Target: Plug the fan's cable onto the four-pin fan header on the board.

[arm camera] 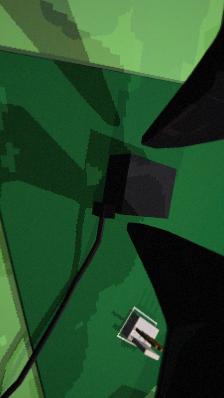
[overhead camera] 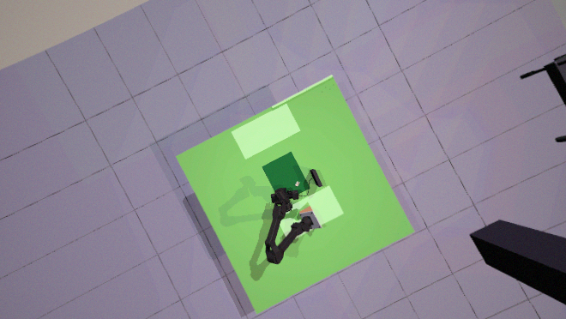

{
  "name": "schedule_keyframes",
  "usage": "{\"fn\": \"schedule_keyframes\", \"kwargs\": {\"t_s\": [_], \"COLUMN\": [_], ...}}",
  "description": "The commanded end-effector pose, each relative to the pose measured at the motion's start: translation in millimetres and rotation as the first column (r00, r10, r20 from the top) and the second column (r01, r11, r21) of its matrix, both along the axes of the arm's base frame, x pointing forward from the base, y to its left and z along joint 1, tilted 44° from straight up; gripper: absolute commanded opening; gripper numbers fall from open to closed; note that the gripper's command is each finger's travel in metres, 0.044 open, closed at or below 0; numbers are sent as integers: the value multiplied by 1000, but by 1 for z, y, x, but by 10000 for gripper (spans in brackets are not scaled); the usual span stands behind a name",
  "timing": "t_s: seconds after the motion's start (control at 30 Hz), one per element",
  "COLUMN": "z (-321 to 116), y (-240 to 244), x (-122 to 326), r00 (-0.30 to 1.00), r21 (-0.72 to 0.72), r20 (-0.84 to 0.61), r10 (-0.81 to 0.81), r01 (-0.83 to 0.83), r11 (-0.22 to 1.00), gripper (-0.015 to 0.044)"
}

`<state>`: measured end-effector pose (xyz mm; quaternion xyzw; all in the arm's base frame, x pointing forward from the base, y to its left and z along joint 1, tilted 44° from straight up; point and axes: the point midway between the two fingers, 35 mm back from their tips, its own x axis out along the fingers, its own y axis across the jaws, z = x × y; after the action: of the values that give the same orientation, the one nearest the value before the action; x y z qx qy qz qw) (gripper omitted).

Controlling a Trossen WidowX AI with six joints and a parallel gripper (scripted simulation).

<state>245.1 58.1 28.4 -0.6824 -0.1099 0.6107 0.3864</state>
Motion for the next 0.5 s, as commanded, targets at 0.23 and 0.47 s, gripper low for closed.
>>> {"fn": "schedule_keyframes", "kwargs": {"t_s": [0.23,0.47], "z": [-7,-7], "y": [7,7], "x": [-1,-1], "r00": [1000,1000], "r21": [2,2], "r20": [-2,-2], "r10": [1,1], "r01": [-1,-1], "r11": [1000,1000], "gripper": [184,59]}}
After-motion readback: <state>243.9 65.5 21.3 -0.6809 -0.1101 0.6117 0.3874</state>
